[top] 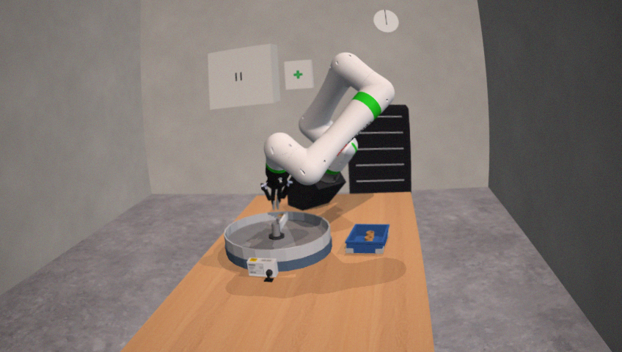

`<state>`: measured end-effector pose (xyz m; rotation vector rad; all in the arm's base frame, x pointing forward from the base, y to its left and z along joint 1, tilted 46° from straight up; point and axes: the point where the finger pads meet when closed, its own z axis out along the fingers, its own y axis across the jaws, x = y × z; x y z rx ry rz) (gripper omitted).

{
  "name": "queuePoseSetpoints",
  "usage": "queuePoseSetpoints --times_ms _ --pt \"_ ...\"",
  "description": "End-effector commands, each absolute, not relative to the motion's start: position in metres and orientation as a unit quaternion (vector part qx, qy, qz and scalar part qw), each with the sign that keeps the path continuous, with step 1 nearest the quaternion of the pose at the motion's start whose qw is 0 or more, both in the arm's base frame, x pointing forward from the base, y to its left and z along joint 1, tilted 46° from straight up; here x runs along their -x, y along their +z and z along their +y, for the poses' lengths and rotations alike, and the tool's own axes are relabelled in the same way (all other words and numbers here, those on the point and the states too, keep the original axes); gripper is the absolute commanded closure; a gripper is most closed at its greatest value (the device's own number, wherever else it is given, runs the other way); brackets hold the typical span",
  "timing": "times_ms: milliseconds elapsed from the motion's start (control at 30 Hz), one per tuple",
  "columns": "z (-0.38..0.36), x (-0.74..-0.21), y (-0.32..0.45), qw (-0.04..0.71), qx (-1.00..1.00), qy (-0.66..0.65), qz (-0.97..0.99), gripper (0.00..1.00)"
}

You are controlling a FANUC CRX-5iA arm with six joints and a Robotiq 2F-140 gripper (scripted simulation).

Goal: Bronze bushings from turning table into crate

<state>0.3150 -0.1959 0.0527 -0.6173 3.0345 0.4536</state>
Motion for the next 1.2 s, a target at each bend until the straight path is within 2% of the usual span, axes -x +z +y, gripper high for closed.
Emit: queuePoseSetpoints --times_ms 0,1167 --pt "-0.196 -0.315 0.053 0.006 0.197 0.145 0.97 0.94" --pt "-0.181 -0.333 0.03 0.006 0.197 0.145 0.97 0.94"
